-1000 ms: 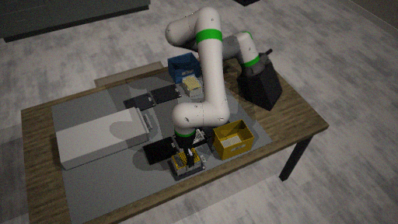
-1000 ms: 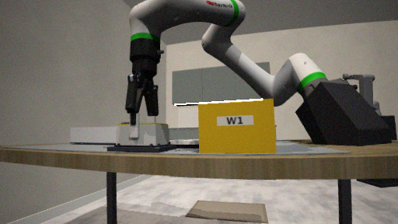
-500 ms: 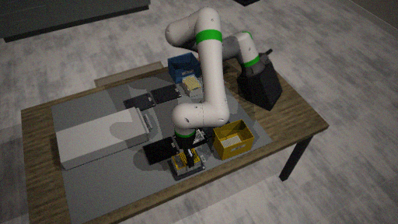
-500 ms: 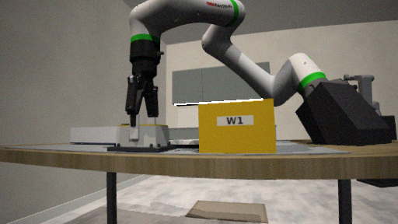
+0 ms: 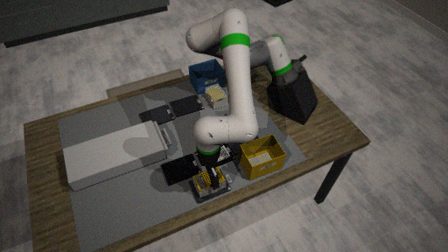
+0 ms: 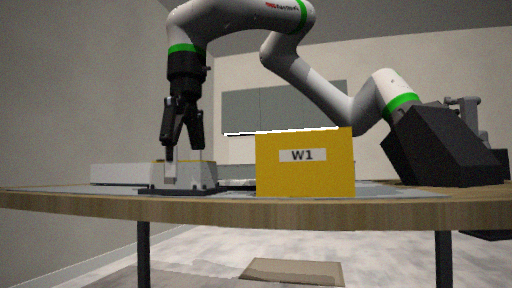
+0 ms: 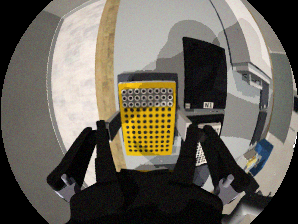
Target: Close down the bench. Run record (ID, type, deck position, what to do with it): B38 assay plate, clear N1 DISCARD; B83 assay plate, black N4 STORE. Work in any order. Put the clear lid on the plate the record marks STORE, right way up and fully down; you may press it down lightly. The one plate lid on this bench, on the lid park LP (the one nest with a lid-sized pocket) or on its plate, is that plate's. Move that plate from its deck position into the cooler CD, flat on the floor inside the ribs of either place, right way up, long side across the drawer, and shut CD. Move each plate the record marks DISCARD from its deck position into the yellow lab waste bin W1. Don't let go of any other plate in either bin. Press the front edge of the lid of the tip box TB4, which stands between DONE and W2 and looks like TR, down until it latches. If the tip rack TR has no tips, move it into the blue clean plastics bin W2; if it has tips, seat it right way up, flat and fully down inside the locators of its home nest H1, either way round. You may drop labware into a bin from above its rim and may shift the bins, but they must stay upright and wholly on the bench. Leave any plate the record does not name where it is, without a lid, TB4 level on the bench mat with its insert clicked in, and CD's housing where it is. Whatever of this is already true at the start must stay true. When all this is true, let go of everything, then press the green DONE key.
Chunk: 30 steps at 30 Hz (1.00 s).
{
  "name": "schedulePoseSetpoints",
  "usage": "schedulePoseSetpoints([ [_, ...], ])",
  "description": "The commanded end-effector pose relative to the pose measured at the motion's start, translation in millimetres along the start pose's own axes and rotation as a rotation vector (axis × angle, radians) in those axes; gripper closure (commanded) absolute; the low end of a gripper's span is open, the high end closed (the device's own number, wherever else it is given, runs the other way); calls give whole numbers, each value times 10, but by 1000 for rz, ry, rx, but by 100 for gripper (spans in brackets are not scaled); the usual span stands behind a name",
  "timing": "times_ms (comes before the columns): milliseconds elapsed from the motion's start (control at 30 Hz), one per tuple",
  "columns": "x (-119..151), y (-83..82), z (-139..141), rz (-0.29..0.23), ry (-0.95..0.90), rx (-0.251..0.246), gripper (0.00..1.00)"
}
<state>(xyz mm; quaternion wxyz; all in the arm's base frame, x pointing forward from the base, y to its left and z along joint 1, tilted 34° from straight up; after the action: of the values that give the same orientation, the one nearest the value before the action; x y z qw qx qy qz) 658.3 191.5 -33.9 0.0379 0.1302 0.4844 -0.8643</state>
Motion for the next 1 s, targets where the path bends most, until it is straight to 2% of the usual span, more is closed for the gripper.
schedulePoseSetpoints([
  [0, -1, -3, -1, 0, 0, 0, 34],
  [500, -1, -3, -1, 0, 0, 0, 34],
  [967, -1, -189, -1, 0, 0, 0, 34],
])
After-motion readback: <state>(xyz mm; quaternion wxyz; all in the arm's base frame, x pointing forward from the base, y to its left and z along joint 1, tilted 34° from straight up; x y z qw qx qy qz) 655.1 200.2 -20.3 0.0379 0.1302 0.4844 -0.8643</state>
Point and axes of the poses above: the point where the finger pads meet when closed, its own y axis out along the fingers, its own z axis across the jaws, x = y × z, the point moved 6 cm from there along -y, back along the fingers, and after that the axes turned 3 degrees about -y, right-handed, at the moved point
